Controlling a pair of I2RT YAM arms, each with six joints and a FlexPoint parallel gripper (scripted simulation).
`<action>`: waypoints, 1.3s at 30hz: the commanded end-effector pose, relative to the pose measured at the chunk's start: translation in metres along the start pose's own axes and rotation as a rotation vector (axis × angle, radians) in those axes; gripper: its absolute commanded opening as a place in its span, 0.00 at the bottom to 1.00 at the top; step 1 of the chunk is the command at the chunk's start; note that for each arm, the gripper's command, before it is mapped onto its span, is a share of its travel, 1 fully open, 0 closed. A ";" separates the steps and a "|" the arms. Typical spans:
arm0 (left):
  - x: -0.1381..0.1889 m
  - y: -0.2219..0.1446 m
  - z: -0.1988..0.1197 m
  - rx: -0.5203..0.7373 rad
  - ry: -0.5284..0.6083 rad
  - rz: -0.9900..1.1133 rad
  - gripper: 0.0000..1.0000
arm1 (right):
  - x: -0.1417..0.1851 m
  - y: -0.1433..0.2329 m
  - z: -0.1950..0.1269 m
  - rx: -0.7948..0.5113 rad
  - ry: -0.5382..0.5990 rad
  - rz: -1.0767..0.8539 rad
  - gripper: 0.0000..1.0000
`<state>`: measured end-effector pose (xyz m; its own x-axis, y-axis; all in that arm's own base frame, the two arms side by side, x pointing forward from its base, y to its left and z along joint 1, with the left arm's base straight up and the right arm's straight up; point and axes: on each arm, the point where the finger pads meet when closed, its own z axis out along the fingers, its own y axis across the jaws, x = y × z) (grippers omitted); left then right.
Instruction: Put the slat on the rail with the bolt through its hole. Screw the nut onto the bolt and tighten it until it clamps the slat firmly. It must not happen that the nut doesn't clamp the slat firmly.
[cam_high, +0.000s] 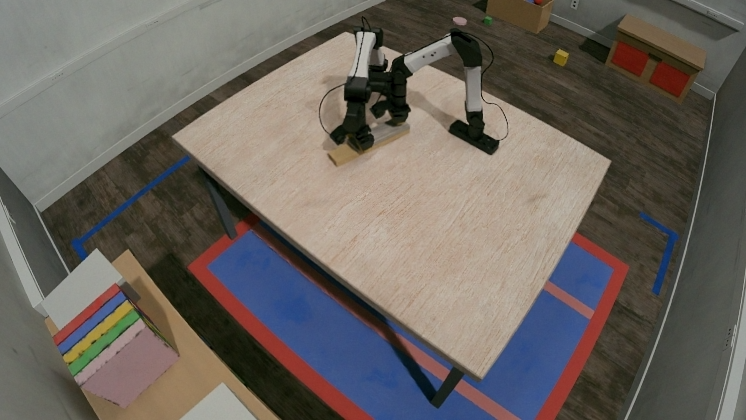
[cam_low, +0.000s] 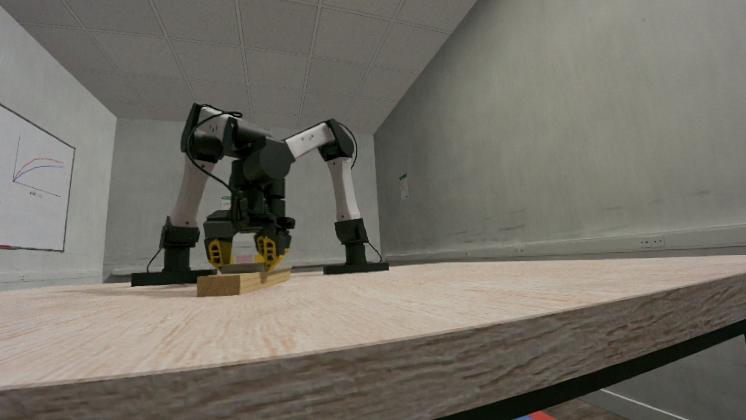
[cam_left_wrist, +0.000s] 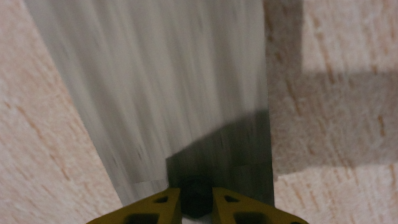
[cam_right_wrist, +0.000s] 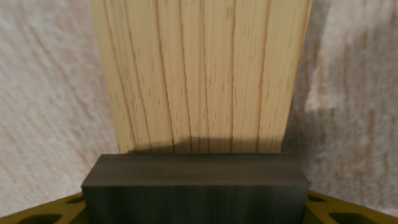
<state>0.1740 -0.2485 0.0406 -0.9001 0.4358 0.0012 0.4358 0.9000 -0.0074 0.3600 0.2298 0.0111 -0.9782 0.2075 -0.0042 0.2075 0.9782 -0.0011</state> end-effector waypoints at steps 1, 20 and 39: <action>-0.007 -0.004 -0.001 0.005 -0.014 0.223 0.14 | -0.002 0.004 -0.007 -0.017 -0.015 0.002 0.67; -0.006 -0.004 -0.001 -0.002 -0.010 0.901 0.14 | -0.002 0.004 -0.007 -0.017 -0.015 0.002 0.67; -0.004 -0.003 -0.001 -0.003 0.007 1.580 0.14 | -0.002 0.004 -0.007 -0.017 -0.015 0.002 0.67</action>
<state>0.1745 -0.2482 0.0403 0.2661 0.9639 -0.0017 0.9639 -0.2661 0.0016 0.3600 0.2298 0.0111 -0.9782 0.2075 -0.0042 0.2075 0.9782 -0.0011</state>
